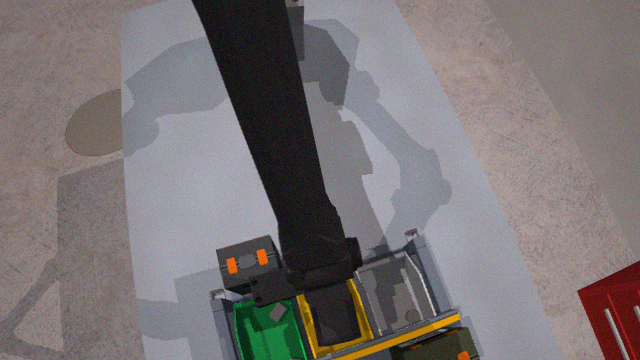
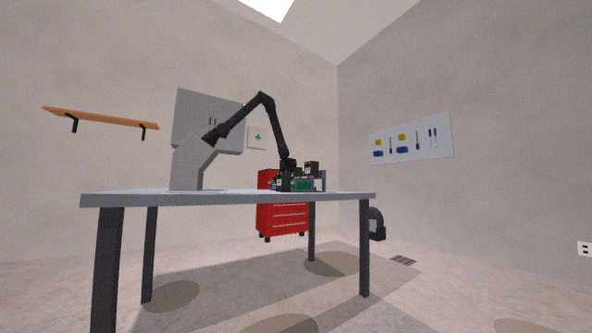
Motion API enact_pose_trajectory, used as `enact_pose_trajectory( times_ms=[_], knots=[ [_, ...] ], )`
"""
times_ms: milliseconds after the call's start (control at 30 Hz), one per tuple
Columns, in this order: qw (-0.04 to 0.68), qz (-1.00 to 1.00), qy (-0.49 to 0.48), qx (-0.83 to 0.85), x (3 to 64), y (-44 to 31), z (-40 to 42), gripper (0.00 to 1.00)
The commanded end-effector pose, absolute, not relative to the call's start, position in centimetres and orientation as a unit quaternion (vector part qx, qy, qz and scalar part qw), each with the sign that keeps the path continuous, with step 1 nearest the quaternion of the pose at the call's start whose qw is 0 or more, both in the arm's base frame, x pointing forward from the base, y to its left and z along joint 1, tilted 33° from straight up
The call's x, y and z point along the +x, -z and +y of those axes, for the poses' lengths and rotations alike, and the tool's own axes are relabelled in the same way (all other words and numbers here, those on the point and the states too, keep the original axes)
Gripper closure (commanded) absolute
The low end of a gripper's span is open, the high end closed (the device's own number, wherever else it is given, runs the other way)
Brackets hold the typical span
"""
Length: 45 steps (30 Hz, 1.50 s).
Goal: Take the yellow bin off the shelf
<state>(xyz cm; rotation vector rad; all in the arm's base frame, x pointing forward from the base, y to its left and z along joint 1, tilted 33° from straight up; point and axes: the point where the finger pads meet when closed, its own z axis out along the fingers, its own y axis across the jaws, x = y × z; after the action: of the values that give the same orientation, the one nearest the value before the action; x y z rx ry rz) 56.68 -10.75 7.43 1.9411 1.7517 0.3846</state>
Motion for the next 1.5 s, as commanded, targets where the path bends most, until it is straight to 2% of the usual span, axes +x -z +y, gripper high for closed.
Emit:
enact_pose_trajectory(
  times_ms=[0,567,600,1467],
  knots=[
    [0.251,0.644,-0.141,0.709,57.48,-7.38,-11.45,0.1],
    [0.251,0.644,-0.141,0.709,57.48,-7.38,-11.45,0.1],
    [0.251,0.644,-0.141,0.709,57.48,-7.38,-11.45,1.0],
    [0.251,0.644,-0.141,0.709,57.41,-7.31,-11.41,1.0]
  ],
)
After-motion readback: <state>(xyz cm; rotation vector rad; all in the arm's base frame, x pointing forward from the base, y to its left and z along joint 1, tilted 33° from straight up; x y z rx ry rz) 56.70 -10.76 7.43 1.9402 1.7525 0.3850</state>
